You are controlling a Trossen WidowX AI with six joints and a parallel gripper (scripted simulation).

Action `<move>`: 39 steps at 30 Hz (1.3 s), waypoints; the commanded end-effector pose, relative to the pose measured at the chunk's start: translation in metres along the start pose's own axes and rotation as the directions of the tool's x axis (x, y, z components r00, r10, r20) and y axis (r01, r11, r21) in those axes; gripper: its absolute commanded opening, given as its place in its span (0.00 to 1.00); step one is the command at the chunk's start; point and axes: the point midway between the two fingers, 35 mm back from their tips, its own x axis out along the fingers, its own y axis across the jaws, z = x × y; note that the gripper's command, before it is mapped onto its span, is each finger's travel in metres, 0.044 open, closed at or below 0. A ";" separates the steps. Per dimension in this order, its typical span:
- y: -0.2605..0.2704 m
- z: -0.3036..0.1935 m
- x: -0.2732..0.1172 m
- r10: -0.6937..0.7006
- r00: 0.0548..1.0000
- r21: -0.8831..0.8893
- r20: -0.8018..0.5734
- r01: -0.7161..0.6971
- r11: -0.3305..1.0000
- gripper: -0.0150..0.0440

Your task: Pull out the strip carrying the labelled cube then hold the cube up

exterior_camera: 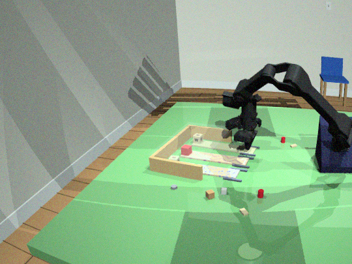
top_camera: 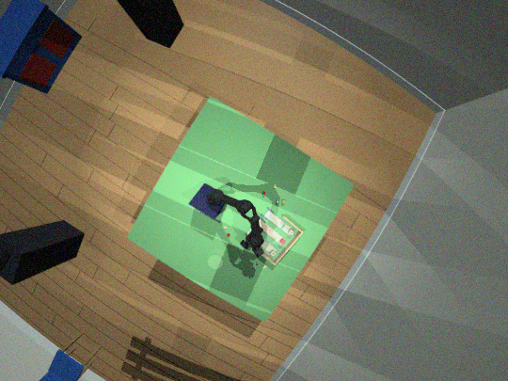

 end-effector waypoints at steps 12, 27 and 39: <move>0.001 0.000 0.003 0.006 1.000 0.005 0.000 -0.006 1.000 0.25; 0.001 0.001 0.004 0.006 1.000 0.005 0.000 -0.006 1.000 0.25; 0.000 -0.003 0.005 0.006 1.000 0.005 0.000 -0.006 1.000 0.25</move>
